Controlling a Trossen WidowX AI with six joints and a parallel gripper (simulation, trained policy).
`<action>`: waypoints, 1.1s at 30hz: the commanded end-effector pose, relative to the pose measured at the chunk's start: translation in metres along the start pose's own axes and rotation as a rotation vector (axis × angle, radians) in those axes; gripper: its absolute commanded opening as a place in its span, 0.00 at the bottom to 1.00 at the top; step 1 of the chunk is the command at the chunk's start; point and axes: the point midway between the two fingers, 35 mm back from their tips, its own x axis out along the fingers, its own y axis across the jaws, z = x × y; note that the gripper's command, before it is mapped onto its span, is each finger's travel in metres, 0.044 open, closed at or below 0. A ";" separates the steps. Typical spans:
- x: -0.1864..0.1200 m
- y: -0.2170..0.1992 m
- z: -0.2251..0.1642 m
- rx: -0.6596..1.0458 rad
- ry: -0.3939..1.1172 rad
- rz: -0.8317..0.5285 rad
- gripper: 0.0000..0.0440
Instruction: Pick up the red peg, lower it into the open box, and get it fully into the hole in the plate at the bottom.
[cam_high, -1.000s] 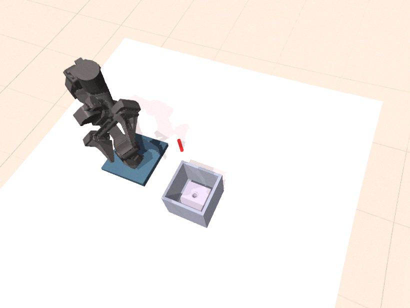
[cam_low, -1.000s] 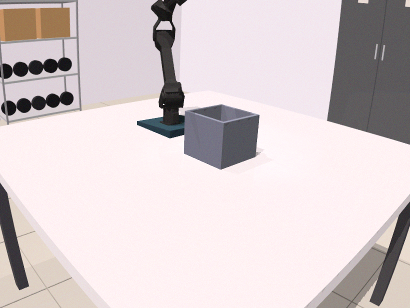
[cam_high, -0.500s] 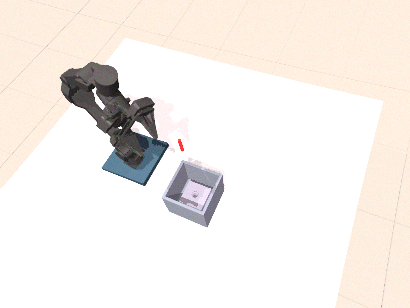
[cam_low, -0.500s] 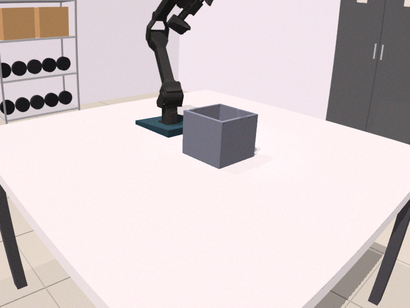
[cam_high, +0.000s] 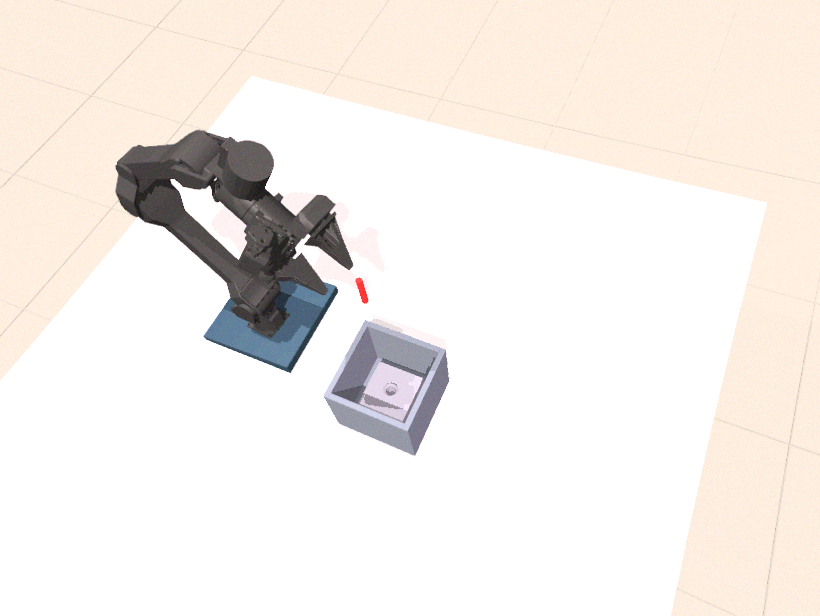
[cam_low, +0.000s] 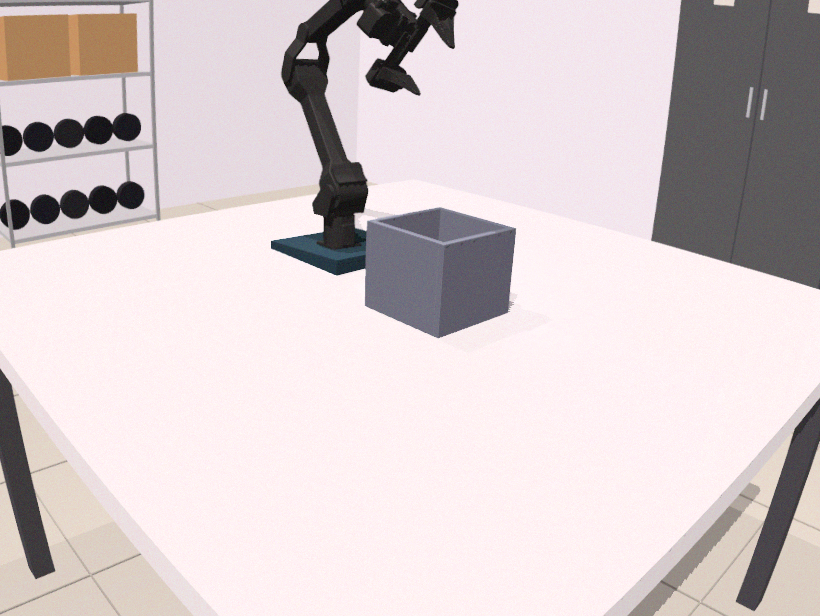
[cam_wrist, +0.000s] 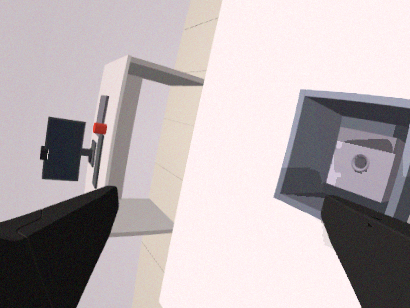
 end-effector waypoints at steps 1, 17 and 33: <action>0.007 -0.009 -0.020 0.040 0.082 -0.042 1.00; 0.020 -0.052 -0.096 0.144 0.349 -0.278 1.00; 0.021 -0.108 -0.156 0.157 0.489 -0.601 1.00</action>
